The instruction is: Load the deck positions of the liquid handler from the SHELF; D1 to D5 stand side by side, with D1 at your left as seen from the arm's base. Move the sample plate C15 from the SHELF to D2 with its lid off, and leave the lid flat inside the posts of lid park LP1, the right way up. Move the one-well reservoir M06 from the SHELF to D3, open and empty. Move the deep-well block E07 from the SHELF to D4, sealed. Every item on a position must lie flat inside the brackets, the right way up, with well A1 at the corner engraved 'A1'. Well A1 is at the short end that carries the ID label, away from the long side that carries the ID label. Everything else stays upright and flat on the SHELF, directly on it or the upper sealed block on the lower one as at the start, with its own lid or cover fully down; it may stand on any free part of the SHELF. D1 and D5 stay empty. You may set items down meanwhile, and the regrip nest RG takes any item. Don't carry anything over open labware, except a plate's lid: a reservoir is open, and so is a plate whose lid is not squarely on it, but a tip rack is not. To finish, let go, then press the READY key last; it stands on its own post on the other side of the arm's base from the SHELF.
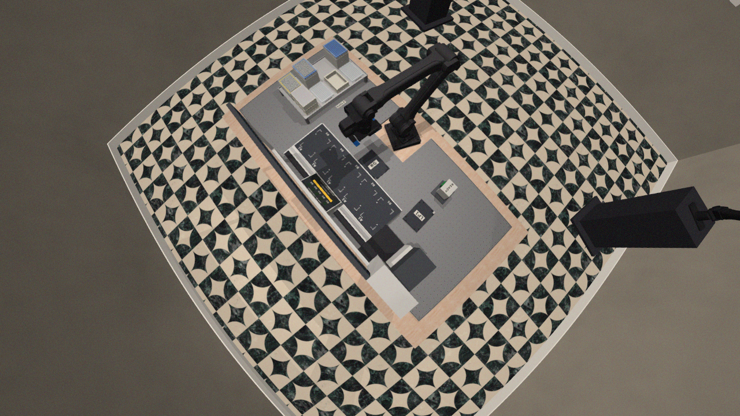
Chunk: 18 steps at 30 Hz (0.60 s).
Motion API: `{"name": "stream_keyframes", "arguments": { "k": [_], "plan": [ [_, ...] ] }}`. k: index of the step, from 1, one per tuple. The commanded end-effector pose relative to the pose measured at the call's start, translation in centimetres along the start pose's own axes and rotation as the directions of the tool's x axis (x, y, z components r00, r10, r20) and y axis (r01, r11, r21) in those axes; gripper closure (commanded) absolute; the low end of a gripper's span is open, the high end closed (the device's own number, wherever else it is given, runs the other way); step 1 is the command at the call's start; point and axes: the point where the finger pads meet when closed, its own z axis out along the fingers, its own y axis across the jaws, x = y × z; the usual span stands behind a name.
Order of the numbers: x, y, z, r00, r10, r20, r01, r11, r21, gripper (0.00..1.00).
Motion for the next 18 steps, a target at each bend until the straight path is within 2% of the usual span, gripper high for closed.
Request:
{"name": "stream_keyframes", "arguments": {
  "k": [1,2,5,6,9,11,15,18],
  "plan": [
    [-1.0,2.0,-2.3,1.000,-0.028,0.008,0.029,0.997,-0.067,0.00],
    [-1.3,0.7,-0.4,1.000,-0.030,0.002,0.030,0.999,-0.015,0.00],
    [-3.1,2.0,-2.1,0.999,-0.029,0.013,0.030,0.998,-0.063,0.00],
    [-3.7,2.2,-2.3,0.999,-0.029,0.017,0.030,0.997,-0.068,0.00],
    [-5.2,1.8,-1.7,0.999,-0.029,0.016,0.030,0.998,-0.052,0.00],
    [-6.4,2.2,-2.3,0.999,-0.029,0.024,0.030,0.997,-0.066,0.00],
    [-8.5,2.3,-2.3,0.999,-0.029,0.029,0.031,0.997,-0.065,0.00],
    [-9.0,2.0,-2.0,0.999,-0.029,0.026,0.031,0.998,-0.056,0.00]
  ]
}}
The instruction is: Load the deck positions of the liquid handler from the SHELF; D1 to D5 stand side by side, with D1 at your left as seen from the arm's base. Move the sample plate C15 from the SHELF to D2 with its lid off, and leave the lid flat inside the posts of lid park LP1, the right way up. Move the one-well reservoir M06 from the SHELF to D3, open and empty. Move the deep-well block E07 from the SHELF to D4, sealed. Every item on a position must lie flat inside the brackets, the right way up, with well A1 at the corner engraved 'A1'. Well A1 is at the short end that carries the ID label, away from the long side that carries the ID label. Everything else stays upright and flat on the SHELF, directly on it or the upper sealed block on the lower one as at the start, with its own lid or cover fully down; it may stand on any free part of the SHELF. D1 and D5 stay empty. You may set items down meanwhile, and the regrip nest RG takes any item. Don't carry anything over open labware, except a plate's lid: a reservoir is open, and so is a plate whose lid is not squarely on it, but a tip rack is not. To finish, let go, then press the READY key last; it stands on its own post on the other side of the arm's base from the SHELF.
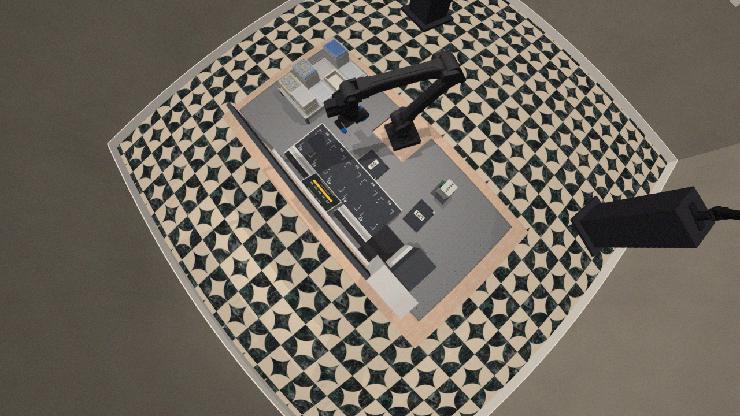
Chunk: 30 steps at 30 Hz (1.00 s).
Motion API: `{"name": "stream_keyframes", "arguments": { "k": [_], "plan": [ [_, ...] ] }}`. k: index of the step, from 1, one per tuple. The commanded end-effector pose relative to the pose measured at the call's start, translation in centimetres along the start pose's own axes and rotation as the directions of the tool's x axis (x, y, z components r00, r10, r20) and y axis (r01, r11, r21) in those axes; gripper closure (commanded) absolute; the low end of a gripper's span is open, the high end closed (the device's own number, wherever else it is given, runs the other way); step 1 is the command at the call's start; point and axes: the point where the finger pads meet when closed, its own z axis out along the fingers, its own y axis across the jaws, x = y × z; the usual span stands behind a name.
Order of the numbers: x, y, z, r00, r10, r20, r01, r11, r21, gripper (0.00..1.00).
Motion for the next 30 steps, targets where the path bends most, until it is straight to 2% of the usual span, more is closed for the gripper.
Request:
{"name": "stream_keyframes", "arguments": {
  "k": [1,2,3,15,17,18,19,30],
  "plan": [
    [-1.0,0.3,-0.2,0.999,-0.047,0.000,0.047,0.999,-0.003,0.00],
    [-2.0,1.6,-1.9,0.999,-0.047,0.023,0.048,0.998,-0.047,0.00],
    [-2.7,1.8,-2.1,0.998,-0.047,0.028,0.049,0.997,-0.055,0.00],
    [-9.1,2.0,-2.0,0.998,-0.048,0.040,0.050,0.998,-0.048,0.00],
    [-9.1,2.0,-2.0,0.998,-0.048,0.040,0.050,0.998,-0.048,0.00],
    [-8.6,0.6,0.0,0.999,-0.047,0.002,0.047,0.999,0.000,0.00],
    [-10.1,2.0,-2.0,0.998,-0.048,0.039,0.050,0.998,-0.044,0.00],
    [-15.8,2.1,-2.0,0.998,-0.048,0.048,0.050,0.998,-0.040,0.00]
  ]
}}
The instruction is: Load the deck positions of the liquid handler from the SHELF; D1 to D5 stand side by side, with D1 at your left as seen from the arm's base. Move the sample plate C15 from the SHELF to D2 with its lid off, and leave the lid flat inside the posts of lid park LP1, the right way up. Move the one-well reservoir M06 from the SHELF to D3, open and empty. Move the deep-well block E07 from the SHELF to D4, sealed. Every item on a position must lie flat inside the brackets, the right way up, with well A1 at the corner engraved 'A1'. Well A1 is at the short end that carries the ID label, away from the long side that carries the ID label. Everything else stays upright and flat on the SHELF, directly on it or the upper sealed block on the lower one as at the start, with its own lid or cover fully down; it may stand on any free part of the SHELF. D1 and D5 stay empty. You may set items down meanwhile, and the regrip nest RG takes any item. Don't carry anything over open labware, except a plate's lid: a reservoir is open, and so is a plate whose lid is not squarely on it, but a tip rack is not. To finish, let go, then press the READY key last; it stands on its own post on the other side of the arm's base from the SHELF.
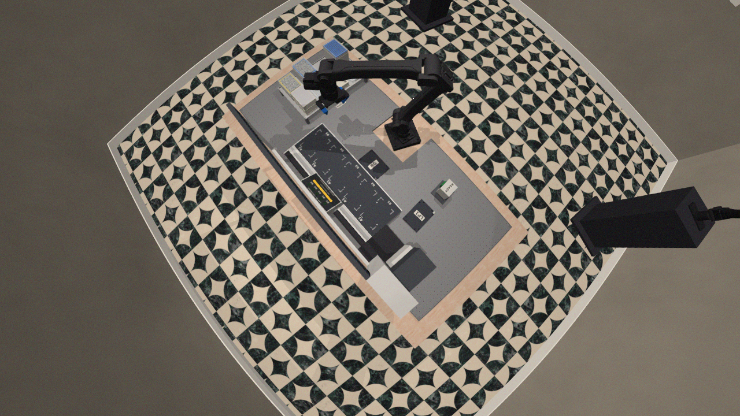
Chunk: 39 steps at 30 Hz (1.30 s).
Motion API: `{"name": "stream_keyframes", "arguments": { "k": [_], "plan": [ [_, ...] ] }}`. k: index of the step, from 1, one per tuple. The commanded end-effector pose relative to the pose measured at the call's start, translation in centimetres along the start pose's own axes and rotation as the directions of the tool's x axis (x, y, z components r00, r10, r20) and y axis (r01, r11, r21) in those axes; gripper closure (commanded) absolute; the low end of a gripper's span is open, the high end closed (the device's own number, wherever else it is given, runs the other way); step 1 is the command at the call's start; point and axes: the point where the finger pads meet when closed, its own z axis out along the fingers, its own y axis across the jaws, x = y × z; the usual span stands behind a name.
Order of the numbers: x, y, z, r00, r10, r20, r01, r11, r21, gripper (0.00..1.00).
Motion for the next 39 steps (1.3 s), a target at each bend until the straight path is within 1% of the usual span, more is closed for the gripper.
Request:
{"name": "stream_keyframes", "arguments": {
  "k": [1,2,4,5,6,10,16,17,18,19,21,22,24,25,26,36,38,39],
  "plan": [
    [-3.1,1.1,-1.7,0.999,-0.026,0.042,0.027,0.999,-0.037,0.00],
    [-3.6,1.2,-1.7,0.999,-0.026,0.043,0.027,0.999,-0.037,0.00],
    [-3.6,1.2,-1.7,0.999,-0.026,0.043,0.027,0.999,-0.037,0.00],
    [-3.3,0.4,-0.7,1.000,-0.025,0.012,0.025,1.000,-0.010,0.00],
    [-4.4,0.9,-1.7,0.999,-0.026,0.034,0.027,0.999,-0.028,0.00],
    [-6.7,1.2,-1.7,0.999,-0.026,0.046,0.027,0.999,-0.034,0.00],
    [-9.7,1.1,-1.6,0.999,-0.026,0.044,0.027,0.999,-0.029,0.00],
    [-9.7,1.1,-1.6,0.999,-0.026,0.045,0.027,0.999,-0.029,0.00],
    [-8.3,-0.1,0.7,1.000,-0.024,-0.006,0.024,1.000,0.007,0.00],
    [-8.0,-0.2,0.7,1.000,-0.026,-0.014,0.026,1.000,0.013,0.00],
    [-8.0,-0.2,0.7,1.000,-0.026,-0.014,0.026,1.000,0.013,0.00],
    [-8.6,1.5,-2.5,0.998,-0.049,0.048,0.051,0.998,-0.033,0.00],
    [-8.7,1.5,-2.6,0.997,-0.049,0.054,0.051,0.998,-0.037,0.00],
    [-8.6,1.4,-2.2,0.998,-0.049,0.045,0.050,0.998,-0.031,0.00],
    [-7.8,-0.9,-0.6,1.000,-0.025,0.013,0.025,1.000,-0.006,0.00],
    [-7.9,-5.9,-0.5,1.000,-0.025,0.008,0.025,1.000,-0.001,0.00],
    [-7.9,-5.9,-0.5,1.000,-0.025,0.008,0.025,1.000,-0.001,0.00],
    [-8.7,-5.9,-1.5,0.999,-0.026,0.036,0.027,1.000,-0.015,0.00]
  ]
}}
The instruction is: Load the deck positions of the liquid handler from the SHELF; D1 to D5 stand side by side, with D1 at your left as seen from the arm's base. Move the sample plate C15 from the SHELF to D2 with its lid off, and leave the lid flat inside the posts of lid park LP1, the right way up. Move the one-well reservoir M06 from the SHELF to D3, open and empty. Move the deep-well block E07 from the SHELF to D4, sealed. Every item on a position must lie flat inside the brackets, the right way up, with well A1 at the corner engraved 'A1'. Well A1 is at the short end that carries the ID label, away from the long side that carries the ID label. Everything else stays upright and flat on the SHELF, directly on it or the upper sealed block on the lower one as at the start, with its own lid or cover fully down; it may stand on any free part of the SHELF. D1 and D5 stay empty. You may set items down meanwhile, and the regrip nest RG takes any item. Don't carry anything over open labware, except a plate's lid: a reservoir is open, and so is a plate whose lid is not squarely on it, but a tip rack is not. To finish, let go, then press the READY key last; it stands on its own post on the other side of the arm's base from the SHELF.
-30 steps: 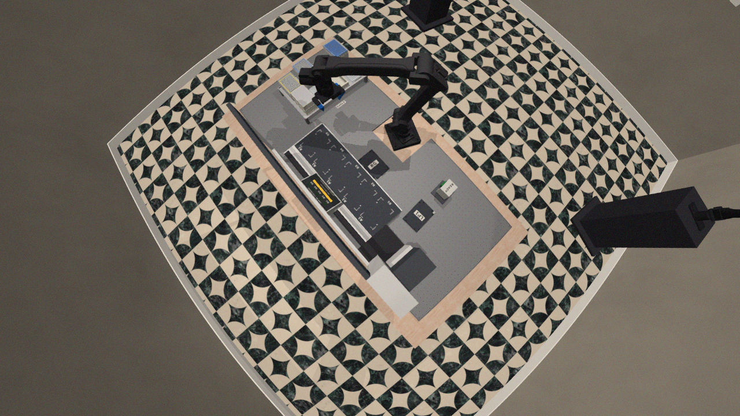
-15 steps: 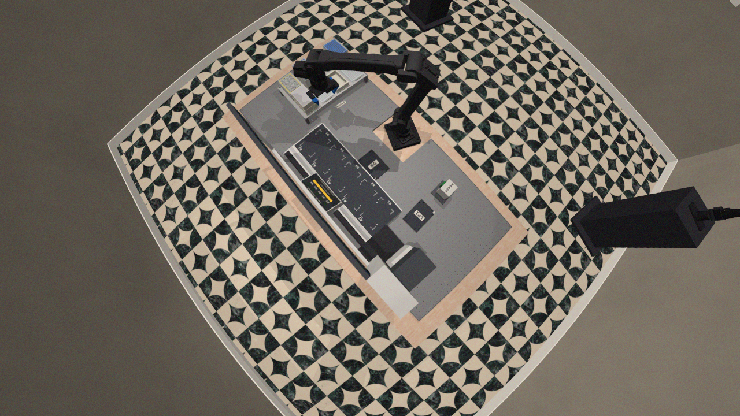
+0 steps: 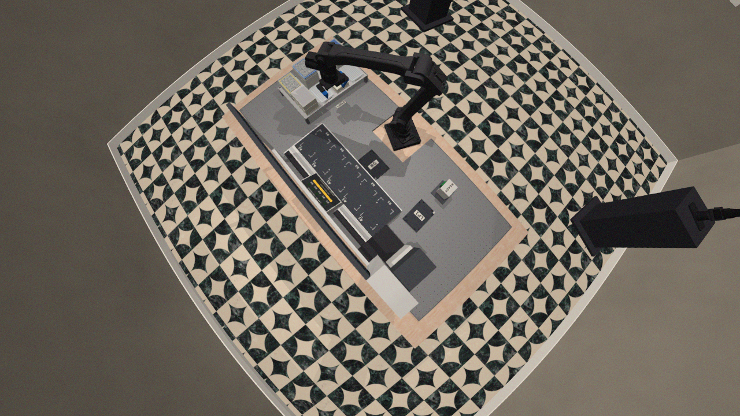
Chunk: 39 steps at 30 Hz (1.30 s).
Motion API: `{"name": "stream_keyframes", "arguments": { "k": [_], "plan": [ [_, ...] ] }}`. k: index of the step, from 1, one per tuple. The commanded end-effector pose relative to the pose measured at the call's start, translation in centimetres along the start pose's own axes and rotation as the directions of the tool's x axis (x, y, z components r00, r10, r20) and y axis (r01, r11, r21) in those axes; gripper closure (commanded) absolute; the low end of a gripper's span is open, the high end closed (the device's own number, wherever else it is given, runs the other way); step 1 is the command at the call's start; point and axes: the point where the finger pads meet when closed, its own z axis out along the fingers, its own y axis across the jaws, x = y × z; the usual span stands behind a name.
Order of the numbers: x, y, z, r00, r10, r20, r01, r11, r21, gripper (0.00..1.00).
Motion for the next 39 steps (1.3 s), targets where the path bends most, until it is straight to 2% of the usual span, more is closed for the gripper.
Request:
{"name": "stream_keyframes", "arguments": {
  "k": [1,14,16,17,18,19,23,24,26,28,31,33,34,39],
  "plan": [
    [-0.3,-1.1,-1.2,0.999,-0.027,0.026,0.028,0.999,-0.017,0.00],
    [-0.3,-7.6,-1.1,0.999,-0.027,0.021,0.028,1.000,-0.010,0.00],
    [-0.3,-7.6,-1.1,0.999,-0.027,0.021,0.028,1.000,-0.010,0.00],
    [-1.5,-7.7,-2.4,0.998,-0.029,0.062,0.031,0.999,-0.020,0.00],
    [-0.7,-8.5,-1.3,0.999,-0.028,0.033,0.028,1.000,-0.013,0.00],
    [-0.5,-9.1,-1.0,0.999,-0.028,0.026,0.028,1.000,-0.010,0.00],
    [-0.5,-11.0,-1.0,0.999,-0.028,0.023,0.028,1.000,-0.007,0.00],
    [-1.2,-10.8,-1.8,0.999,-0.029,0.045,0.029,1.000,-0.011,0.00],
    [-1.7,-10.7,-2.0,0.998,-0.029,0.053,0.030,0.999,-0.012,0.00],
    [-3.8,-9.7,-2.4,0.996,-0.049,0.074,0.051,0.999,-0.016,0.00],
    [-5.5,-10.4,-2.4,0.997,-0.030,0.075,0.031,0.999,-0.015,0.00],
    [-5.5,-10.4,-2.4,0.997,-0.030,0.075,0.031,0.999,-0.015,0.00],
    [-5.5,-10.5,-2.1,0.998,-0.029,0.057,0.030,0.999,-0.012,0.00],
    [-8.5,-10.3,-2.4,0.997,-0.030,0.075,0.031,0.999,-0.014,0.00]
  ]
}}
